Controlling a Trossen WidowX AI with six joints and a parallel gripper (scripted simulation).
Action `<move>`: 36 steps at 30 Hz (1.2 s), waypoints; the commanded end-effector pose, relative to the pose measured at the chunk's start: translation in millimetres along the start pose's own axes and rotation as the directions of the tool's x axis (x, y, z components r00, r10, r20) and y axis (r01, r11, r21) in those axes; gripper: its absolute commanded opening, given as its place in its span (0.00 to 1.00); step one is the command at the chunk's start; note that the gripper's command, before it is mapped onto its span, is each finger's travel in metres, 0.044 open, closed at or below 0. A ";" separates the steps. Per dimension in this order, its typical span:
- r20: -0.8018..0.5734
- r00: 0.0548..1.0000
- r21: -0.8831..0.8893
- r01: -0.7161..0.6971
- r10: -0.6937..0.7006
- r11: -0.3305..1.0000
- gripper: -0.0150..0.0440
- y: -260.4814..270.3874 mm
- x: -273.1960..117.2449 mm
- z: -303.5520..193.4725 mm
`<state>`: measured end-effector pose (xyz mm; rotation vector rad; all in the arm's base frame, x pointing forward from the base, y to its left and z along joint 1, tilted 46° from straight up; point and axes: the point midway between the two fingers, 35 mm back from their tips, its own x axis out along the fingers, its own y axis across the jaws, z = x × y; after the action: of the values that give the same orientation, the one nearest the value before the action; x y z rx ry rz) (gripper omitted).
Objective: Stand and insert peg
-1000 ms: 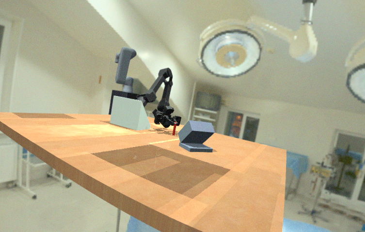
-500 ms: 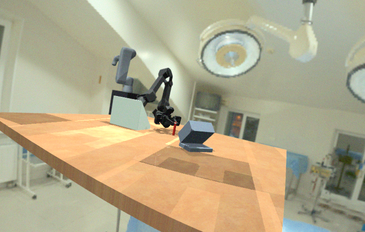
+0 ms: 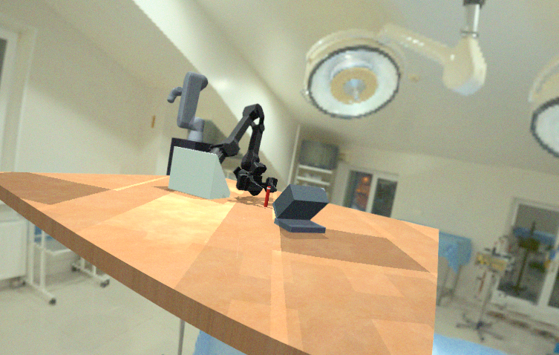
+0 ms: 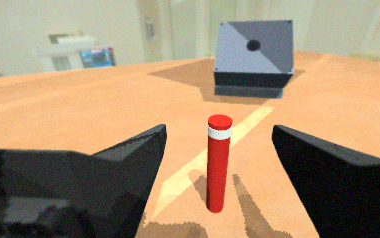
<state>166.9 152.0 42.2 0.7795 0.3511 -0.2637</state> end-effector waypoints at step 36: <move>0.004 1.000 0.000 -0.004 0.004 1.000 1.00 1.9 -17.1 160.5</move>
<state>189.7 50.4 150.0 0.7943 0.3614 -0.2766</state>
